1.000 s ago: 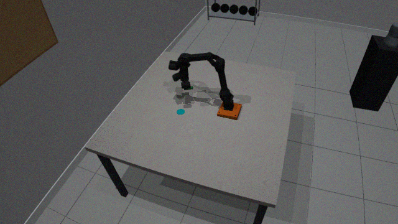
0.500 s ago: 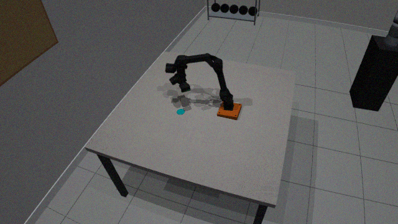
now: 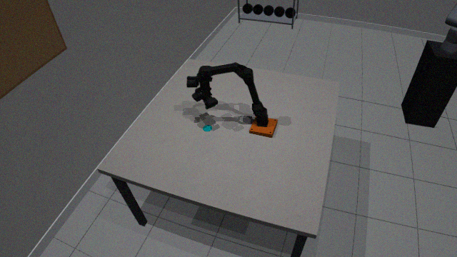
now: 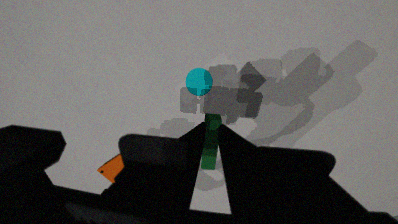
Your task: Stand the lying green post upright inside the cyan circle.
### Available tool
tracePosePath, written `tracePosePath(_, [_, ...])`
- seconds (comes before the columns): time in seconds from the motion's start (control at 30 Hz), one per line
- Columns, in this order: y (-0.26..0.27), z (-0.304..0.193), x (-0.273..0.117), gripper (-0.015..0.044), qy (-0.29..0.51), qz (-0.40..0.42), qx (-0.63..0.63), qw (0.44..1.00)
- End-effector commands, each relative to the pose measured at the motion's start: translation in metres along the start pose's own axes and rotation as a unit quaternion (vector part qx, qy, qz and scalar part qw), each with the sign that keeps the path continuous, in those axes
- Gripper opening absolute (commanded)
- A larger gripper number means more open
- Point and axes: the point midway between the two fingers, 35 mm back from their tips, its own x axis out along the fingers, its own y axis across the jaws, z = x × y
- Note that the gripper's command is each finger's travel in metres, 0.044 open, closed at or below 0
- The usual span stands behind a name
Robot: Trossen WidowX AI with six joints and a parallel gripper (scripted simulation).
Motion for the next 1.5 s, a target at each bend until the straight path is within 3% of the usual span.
tracePosePath(0.0, [0.004, 0.006, 0.0, 0.0023, 0.004, -0.001, -0.025, 1.0])
tracePosePath(0.53, [0.028, 0.033, -0.002, 0.0023, 0.005, 0.0, -0.129, 0.992])
tracePosePath(1.47, [0.02, 0.051, 0.016, 0.0023, -0.086, 0.019, -0.083, 0.993])
